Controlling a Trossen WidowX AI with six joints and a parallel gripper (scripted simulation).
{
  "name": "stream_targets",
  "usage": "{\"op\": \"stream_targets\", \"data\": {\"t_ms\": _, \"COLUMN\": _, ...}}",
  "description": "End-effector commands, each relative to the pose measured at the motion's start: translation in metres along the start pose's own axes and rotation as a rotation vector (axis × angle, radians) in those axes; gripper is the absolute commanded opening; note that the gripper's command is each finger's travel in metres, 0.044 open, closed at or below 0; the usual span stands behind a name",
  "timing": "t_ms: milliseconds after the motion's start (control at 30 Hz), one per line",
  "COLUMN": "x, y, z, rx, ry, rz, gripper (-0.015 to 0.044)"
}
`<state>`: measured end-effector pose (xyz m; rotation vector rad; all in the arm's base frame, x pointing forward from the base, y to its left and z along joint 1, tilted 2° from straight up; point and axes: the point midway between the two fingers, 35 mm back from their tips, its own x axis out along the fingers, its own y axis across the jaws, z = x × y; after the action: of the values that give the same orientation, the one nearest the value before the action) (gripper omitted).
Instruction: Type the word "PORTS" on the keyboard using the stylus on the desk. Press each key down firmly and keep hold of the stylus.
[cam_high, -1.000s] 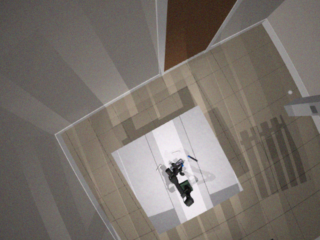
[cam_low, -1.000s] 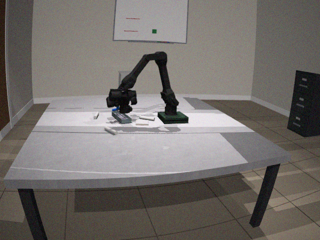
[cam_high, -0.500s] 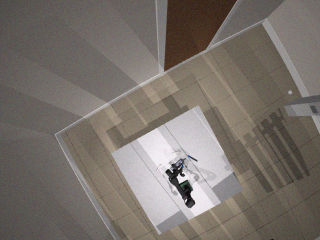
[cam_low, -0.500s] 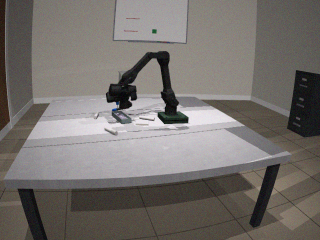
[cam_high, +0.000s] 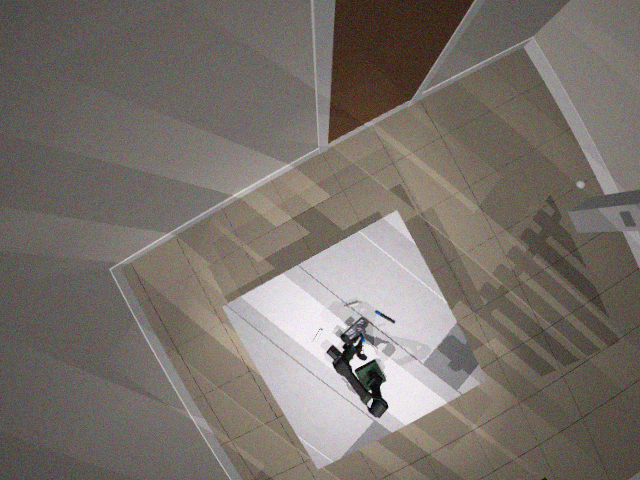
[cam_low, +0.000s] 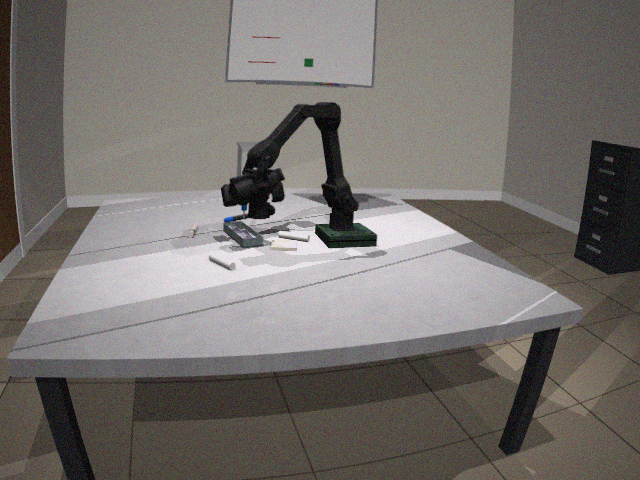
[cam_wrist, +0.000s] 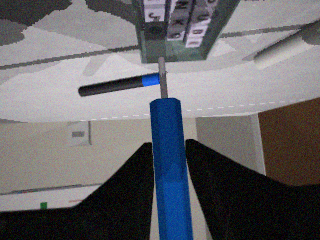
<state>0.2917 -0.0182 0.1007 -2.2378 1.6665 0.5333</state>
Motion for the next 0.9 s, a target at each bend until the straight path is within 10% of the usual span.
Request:
{"op": "stream_targets", "data": {"t_ms": 0, "x": -0.004, "y": 0.002, "z": 0.001, "rx": 0.005, "ry": -0.001, "rz": 0.003, "gripper": 0.0000}}
{"op": "stream_targets", "data": {"t_ms": 733, "x": 0.005, "y": 0.002, "z": 0.019, "rx": 0.005, "ry": -0.005, "rz": 0.002, "gripper": 0.0000}}
{"op": "stream_targets", "data": {"t_ms": 867, "x": 0.005, "y": 0.001, "z": 0.021, "rx": 0.005, "ry": -0.005, "rz": 0.001, "gripper": 0.0081}}
